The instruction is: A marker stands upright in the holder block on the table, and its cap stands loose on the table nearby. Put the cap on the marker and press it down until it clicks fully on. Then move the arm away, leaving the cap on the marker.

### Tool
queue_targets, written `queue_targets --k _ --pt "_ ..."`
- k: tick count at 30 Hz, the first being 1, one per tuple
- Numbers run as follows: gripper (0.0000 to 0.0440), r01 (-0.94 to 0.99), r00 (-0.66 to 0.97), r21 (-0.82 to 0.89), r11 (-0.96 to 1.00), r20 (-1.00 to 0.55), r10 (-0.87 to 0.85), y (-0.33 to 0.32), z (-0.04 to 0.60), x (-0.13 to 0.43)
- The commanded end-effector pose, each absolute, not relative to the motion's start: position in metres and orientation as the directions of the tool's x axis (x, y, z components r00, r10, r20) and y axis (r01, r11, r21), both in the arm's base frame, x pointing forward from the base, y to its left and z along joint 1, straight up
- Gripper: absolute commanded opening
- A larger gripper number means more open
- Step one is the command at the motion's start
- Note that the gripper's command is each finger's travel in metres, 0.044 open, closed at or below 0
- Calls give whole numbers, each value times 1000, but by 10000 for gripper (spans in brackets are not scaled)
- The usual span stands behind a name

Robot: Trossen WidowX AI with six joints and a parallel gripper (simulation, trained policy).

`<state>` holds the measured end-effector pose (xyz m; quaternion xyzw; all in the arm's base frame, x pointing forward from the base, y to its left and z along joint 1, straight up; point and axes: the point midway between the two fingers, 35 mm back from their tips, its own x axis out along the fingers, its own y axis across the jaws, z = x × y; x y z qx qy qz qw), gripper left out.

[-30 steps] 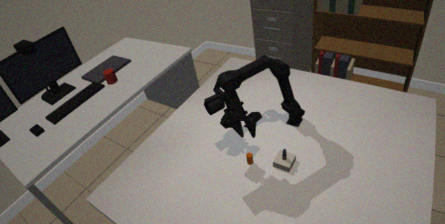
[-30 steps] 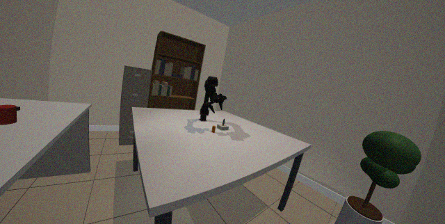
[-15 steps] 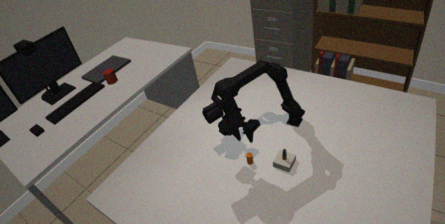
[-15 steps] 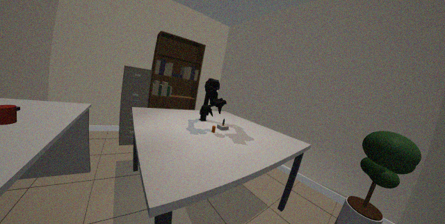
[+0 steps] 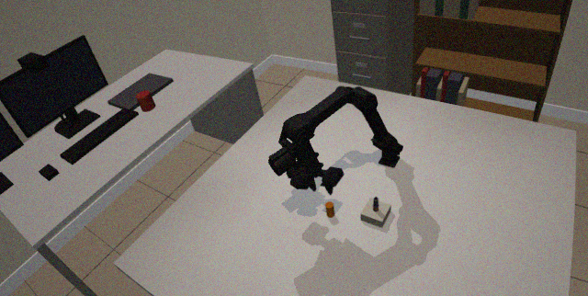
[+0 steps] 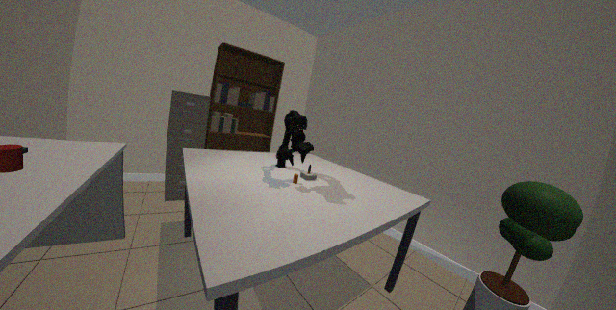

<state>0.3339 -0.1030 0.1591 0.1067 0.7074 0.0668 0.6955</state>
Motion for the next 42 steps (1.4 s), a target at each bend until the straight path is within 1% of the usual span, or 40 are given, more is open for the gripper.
queue_targets --k 1,19,35,38,39,42 --pt "301 43 -33 223 974 -974 225 -103 153 334" --pt "284 -54 -153 144 988 -979 134 -94 111 332" --pt "248 -173 -213 127 977 -973 89 -87 68 325" --pt "230 -193 -215 121 974 -973 78 -86 64 324" --pt "215 -199 -214 117 973 -974 74 -86 64 324" --pt "136 -217 -203 103 971 -977 58 -87 67 324"
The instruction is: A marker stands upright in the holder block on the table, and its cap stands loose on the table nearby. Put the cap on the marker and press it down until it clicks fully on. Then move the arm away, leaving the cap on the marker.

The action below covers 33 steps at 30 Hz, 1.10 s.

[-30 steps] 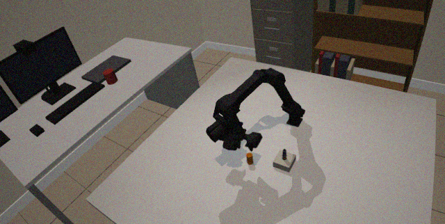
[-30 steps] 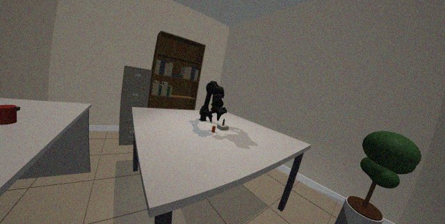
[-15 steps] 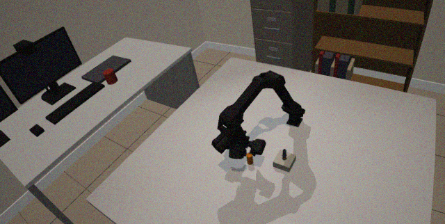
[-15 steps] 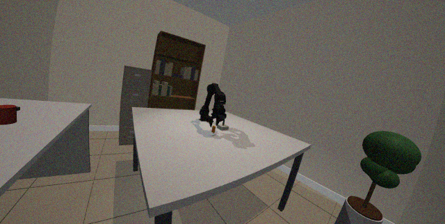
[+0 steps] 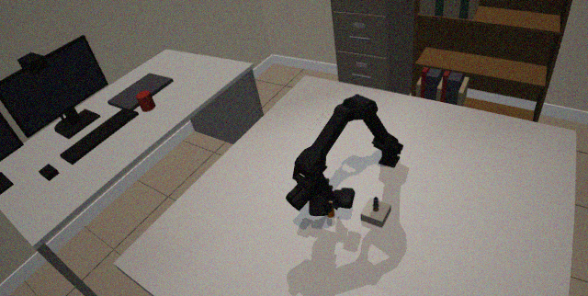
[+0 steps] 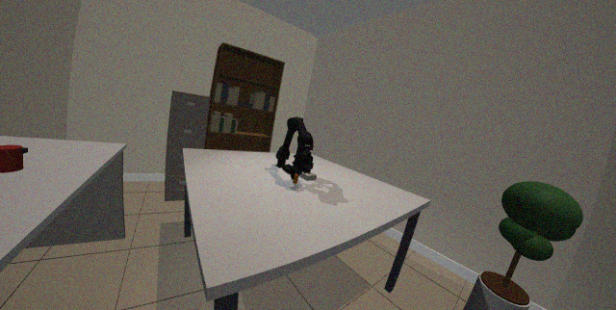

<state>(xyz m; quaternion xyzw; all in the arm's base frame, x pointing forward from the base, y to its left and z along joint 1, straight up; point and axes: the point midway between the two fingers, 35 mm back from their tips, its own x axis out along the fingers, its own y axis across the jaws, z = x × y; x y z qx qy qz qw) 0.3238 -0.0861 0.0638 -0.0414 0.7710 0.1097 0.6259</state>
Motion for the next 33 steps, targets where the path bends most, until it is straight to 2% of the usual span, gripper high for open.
queue_targets --k 1,2,9,19,33 --pt "110 -222 -199 100 970 -978 55 -86 69 324" --pt "83 -228 -196 97 969 -979 52 -86 71 323" --pt "62 -281 -136 52 958 -991 14 -81 97 330" --pt "54 -343 -90 36 939 -996 5 -48 134 330" --pt "29 -416 -112 60 908 -994 14 14 166 303"
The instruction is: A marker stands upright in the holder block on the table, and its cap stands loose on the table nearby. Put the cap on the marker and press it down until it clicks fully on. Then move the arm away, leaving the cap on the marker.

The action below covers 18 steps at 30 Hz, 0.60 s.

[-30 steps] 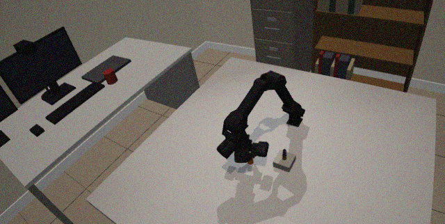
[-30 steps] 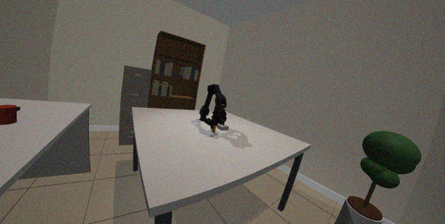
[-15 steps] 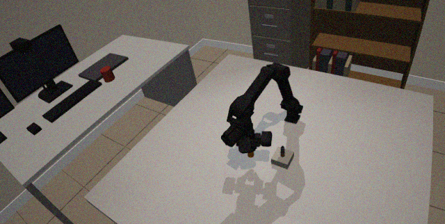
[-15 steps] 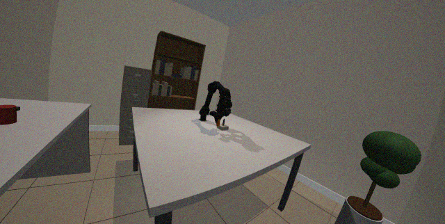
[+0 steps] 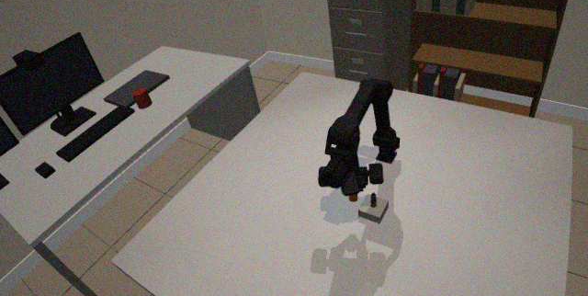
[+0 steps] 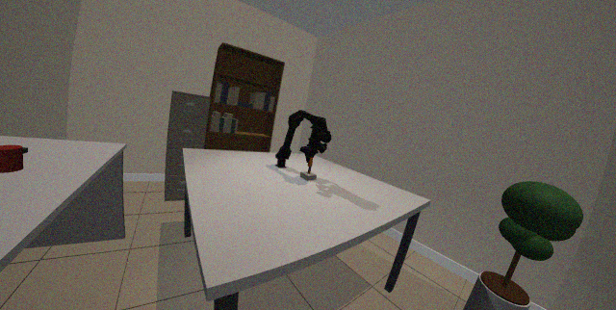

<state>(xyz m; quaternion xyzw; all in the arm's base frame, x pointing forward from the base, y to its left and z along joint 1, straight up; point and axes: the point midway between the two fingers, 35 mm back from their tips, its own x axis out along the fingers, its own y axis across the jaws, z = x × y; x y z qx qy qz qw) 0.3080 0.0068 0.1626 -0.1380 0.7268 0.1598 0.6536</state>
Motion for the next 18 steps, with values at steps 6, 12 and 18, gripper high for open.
queue_targets --k 6,12,18 --pt "16 -445 -128 67 893 -992 10 35 173 288" --pt "2 -466 -134 68 882 -991 6 45 176 277" --pt "0 -478 -141 69 875 -990 2 50 175 269"
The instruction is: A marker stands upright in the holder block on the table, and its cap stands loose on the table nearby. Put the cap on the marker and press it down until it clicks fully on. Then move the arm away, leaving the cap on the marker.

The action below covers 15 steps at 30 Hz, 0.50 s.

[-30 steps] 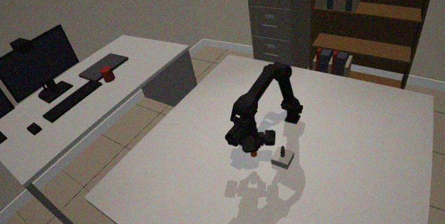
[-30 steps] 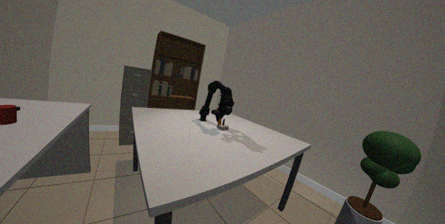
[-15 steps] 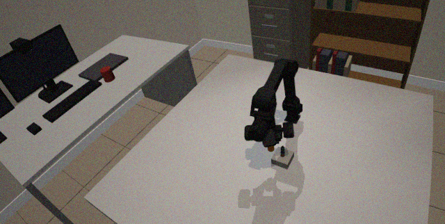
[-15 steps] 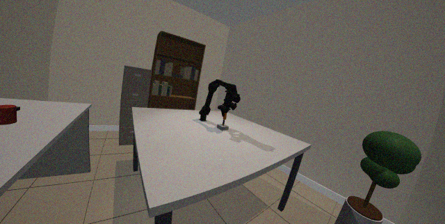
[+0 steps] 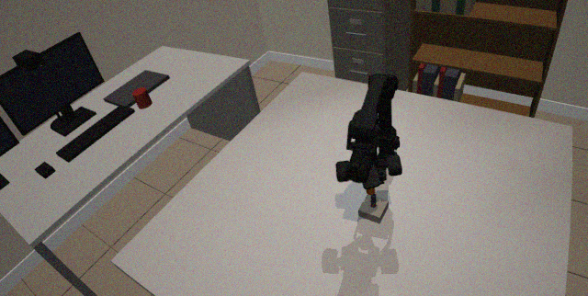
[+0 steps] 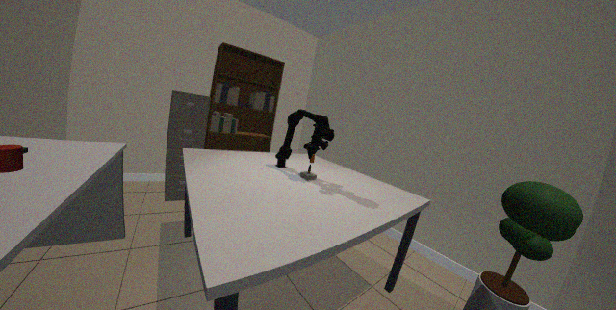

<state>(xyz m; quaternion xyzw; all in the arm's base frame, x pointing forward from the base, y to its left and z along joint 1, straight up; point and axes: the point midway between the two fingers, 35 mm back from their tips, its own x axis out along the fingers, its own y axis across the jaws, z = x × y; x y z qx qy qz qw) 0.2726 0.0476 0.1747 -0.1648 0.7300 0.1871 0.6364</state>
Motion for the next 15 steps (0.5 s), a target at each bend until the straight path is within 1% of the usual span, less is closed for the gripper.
queue_targets --k 1,15 --pt "0 -480 -142 70 875 -990 1 50 174 268" --pt "0 -491 -162 74 868 -987 -7 52 157 260"
